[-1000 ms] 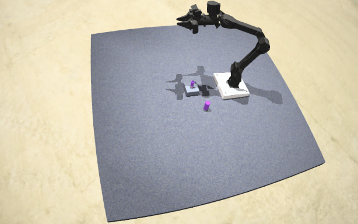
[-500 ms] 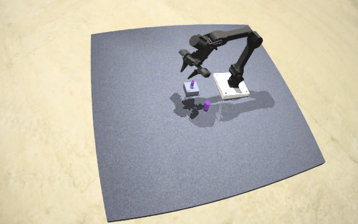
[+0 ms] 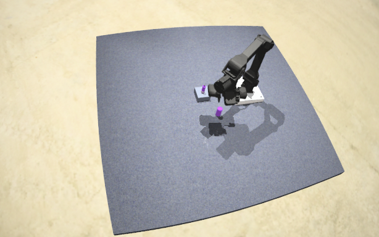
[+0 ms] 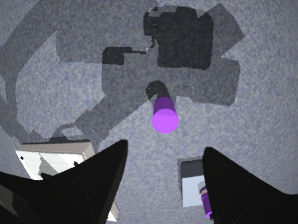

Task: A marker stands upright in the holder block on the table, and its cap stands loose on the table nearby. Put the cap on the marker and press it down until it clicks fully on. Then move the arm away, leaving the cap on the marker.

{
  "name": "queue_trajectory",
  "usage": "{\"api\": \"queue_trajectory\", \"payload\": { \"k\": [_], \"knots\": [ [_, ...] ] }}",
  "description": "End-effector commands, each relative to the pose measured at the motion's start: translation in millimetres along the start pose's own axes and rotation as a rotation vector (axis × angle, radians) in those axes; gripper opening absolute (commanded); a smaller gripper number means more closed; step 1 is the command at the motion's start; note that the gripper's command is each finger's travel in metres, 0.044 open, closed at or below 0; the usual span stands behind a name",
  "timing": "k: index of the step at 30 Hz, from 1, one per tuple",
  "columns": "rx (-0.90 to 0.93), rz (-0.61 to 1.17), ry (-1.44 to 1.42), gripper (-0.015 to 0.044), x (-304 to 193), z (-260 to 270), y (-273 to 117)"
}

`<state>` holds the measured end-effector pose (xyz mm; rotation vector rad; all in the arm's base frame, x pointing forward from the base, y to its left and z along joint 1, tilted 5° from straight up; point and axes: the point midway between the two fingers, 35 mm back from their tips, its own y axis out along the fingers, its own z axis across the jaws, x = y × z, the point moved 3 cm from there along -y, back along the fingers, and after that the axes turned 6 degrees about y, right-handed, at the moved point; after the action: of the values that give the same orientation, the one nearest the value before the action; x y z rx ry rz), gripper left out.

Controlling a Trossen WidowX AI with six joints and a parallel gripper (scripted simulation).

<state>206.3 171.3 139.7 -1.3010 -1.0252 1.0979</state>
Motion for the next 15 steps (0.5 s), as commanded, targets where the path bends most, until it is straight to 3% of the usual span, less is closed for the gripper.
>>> {"api": "queue_trajectory", "payload": {
  "k": [1,5,15],
  "knots": [
    [0.003,0.018,-0.013,0.0238,-4.2,-1.5,2.9],
    [0.003,0.018,-0.013,0.0238,-4.8,-1.5,34.1],
    [0.003,0.018,-0.013,0.0238,-6.2,-2.3,51.3]
  ]
}}
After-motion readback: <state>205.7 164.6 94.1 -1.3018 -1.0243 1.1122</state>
